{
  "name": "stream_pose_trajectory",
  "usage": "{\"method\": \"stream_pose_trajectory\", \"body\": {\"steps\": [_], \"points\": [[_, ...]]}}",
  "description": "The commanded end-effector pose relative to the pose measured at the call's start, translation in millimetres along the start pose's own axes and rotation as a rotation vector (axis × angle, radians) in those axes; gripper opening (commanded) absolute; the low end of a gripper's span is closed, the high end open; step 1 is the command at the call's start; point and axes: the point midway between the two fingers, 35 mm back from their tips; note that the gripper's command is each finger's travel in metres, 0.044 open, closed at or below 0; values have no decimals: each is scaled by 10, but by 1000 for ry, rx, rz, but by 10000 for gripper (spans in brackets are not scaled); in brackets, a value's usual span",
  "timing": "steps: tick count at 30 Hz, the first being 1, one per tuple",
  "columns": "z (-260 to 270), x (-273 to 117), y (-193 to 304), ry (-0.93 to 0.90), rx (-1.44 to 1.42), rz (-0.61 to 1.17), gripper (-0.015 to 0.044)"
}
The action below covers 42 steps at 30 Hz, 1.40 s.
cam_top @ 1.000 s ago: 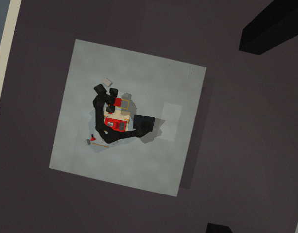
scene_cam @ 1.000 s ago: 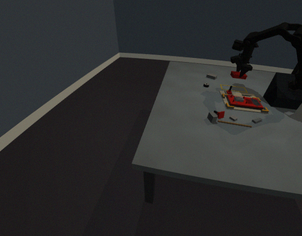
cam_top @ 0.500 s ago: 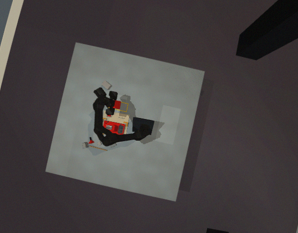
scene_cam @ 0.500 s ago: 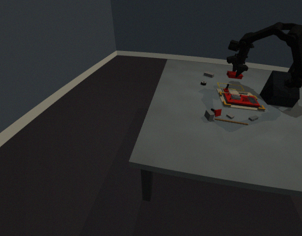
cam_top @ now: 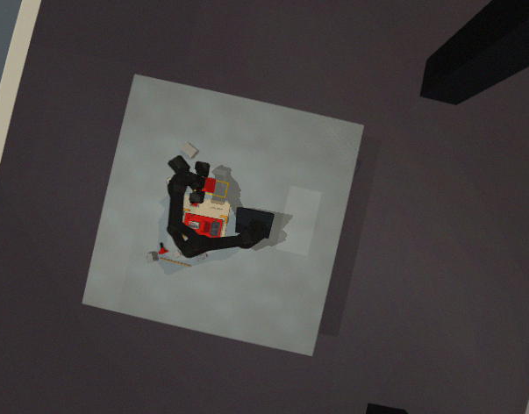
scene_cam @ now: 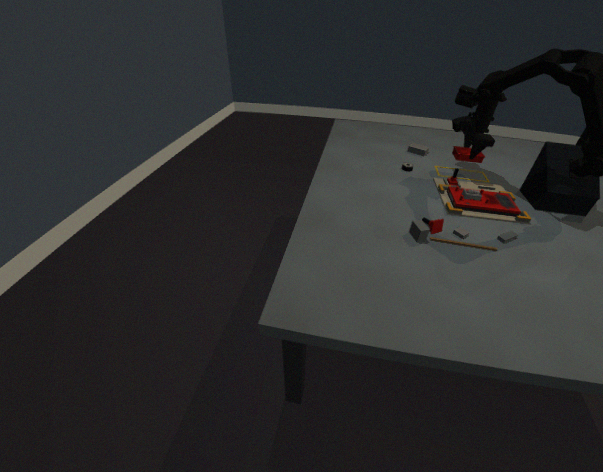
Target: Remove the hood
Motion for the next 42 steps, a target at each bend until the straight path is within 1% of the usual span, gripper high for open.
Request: {"method": "stream_pose_trajectory", "body": {"steps": [1, 42], "points": [[3, 62, 12, -8, 6, 3, 0], [25, 463, 39, -12, 6, 3, 0]]}}
Point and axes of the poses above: the point midway between the two fingers, 35 mm back from their tips, its own x axis out along the fingers, its own z axis across the jaws, y = z × x, and after that the axes turned 6 degrees about x, right-handed
